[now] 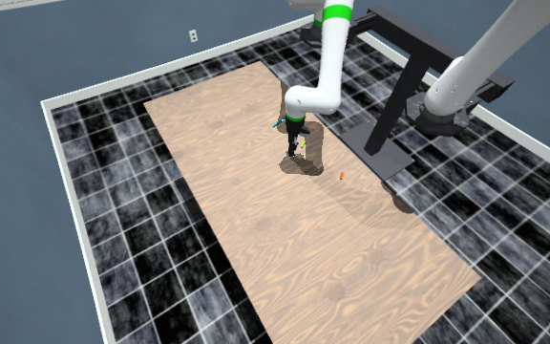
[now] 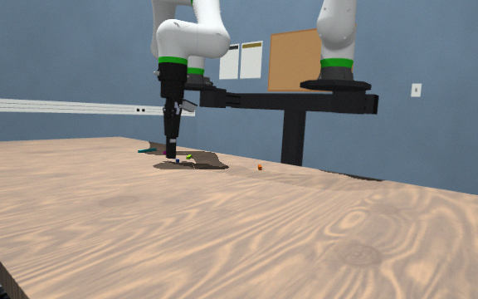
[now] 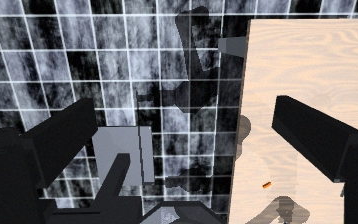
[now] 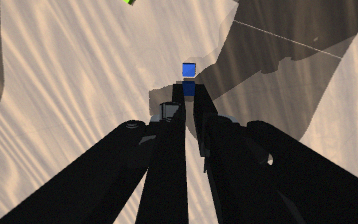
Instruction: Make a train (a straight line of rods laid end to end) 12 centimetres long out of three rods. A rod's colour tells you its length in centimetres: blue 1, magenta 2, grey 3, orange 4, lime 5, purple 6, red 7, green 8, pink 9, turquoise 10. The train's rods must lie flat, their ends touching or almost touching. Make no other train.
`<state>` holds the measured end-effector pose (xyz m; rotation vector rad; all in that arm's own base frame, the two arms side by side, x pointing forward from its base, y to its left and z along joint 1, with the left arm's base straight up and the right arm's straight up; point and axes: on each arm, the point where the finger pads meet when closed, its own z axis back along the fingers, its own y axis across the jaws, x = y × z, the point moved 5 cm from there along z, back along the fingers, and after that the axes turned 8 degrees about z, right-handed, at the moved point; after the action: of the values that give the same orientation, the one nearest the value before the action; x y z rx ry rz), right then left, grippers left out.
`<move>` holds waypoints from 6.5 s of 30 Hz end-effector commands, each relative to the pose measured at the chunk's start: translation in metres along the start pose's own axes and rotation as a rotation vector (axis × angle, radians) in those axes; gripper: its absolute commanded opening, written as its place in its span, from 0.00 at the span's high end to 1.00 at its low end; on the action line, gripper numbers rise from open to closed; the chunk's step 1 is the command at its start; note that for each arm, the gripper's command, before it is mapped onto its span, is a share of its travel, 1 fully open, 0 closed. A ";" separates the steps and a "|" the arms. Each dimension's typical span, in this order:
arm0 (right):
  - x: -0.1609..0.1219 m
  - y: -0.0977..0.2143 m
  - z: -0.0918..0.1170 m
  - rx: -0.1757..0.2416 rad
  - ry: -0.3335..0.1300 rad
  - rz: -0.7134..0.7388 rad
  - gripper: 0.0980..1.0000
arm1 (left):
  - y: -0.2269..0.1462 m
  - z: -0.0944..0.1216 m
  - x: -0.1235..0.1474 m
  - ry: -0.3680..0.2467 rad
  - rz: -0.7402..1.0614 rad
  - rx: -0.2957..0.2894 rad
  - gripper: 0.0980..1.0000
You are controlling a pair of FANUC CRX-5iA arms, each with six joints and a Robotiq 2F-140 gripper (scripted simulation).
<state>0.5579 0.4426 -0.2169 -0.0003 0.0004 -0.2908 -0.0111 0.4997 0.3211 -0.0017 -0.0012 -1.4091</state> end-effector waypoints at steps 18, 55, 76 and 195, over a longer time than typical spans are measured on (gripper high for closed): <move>0.001 0.001 0.002 0.002 -0.002 0.000 0.97 | 0.000 0.001 0.000 0.002 0.000 0.000 0.00; 0.001 0.001 -0.009 0.002 -0.002 0.000 0.97 | 0.000 0.001 0.000 0.002 0.000 0.000 0.00; 0.001 0.001 -0.009 0.002 -0.002 0.000 0.97 | 0.000 0.001 0.000 0.002 0.000 0.000 0.00; -0.002 0.001 0.081 0.002 -0.002 0.000 0.00 | 0.000 0.001 0.000 0.002 0.000 0.000 0.00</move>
<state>0.5552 0.4440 -0.1376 -0.0003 0.0004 -0.2908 -0.0111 0.4997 0.3211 -0.0017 -0.0012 -1.4091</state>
